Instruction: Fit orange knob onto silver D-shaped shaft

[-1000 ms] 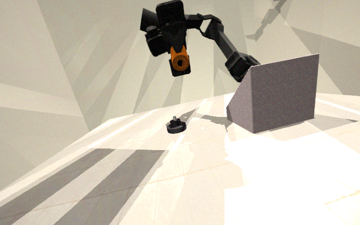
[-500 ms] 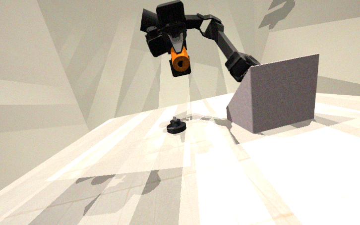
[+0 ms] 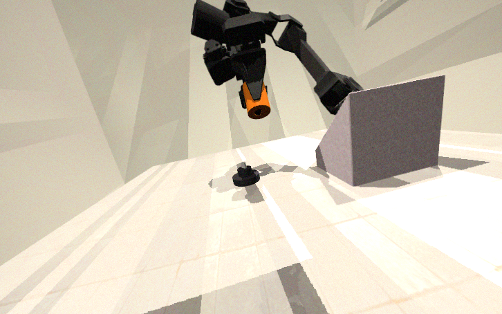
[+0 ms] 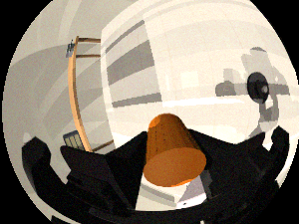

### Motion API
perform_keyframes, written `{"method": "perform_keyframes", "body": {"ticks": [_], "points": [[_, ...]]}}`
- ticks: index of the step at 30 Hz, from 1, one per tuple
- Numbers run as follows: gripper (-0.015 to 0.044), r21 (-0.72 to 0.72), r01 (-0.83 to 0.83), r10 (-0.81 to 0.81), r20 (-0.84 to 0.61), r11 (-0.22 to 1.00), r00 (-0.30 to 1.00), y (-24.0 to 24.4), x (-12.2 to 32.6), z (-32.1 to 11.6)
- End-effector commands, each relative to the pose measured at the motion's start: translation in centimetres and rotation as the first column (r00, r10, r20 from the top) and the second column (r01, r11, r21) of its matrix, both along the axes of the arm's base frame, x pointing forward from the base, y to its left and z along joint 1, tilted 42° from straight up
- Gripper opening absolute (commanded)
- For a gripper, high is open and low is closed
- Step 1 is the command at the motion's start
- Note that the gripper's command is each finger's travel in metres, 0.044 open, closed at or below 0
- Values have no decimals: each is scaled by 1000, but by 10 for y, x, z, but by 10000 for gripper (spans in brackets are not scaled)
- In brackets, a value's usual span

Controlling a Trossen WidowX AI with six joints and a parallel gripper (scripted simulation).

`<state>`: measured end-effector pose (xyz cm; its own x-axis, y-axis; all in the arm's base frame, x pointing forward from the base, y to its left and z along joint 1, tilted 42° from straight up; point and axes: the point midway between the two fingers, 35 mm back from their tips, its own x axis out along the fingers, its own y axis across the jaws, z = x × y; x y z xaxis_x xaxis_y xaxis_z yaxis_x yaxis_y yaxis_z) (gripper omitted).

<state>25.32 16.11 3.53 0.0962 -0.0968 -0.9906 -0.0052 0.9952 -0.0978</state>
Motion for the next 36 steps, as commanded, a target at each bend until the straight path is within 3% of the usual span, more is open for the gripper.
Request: {"method": "perform_keyframes", "body": {"ticks": [1,26,36], "points": [[0,-95,11,-10,10,995,1000,-1,3,-7],[0,-560,63,-53,34,826,998,-21,8,-54],[0,-561,67,-54,39,825,998,-45,18,-89]]}}
